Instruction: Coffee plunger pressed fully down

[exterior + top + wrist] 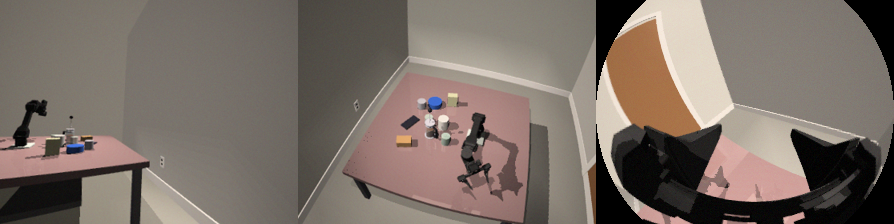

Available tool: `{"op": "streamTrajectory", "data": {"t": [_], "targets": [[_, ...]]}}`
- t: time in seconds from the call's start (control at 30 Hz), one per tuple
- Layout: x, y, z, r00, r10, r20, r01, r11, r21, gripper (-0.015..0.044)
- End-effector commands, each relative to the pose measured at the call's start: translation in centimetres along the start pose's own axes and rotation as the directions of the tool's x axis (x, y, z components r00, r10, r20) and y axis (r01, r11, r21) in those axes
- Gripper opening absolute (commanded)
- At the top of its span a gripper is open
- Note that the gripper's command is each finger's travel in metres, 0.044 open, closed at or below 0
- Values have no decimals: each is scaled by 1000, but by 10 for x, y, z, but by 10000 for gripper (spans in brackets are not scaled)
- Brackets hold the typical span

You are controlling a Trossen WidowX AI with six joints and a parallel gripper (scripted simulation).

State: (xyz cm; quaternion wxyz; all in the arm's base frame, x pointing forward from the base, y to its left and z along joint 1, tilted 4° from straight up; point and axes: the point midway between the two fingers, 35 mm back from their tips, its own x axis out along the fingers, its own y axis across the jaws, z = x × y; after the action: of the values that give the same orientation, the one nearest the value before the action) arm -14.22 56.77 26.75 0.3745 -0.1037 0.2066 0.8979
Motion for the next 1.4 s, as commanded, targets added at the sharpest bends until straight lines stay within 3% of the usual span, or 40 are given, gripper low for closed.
{"op": "streamTrajectory", "data": {"t": [0.0, 0.33, 0.7, 0.93, 1.17, 1.37], "targets": [[-45, -31, 6, 991, -137, 8, 137, 989, 50, 440], [-212, -97, 11, 832, -555, 18, 544, 821, 169, 440], [-402, -101, -32, 446, -892, -74, 861, 404, 310, 440], [-504, -63, -78, 139, -973, -182, 930, 65, 361, 440], [-582, -4, -132, -168, -933, -319, 882, -286, 375, 440], [-584, -2, -150, -197, -922, -332, 871, -320, 373, 440]]}}
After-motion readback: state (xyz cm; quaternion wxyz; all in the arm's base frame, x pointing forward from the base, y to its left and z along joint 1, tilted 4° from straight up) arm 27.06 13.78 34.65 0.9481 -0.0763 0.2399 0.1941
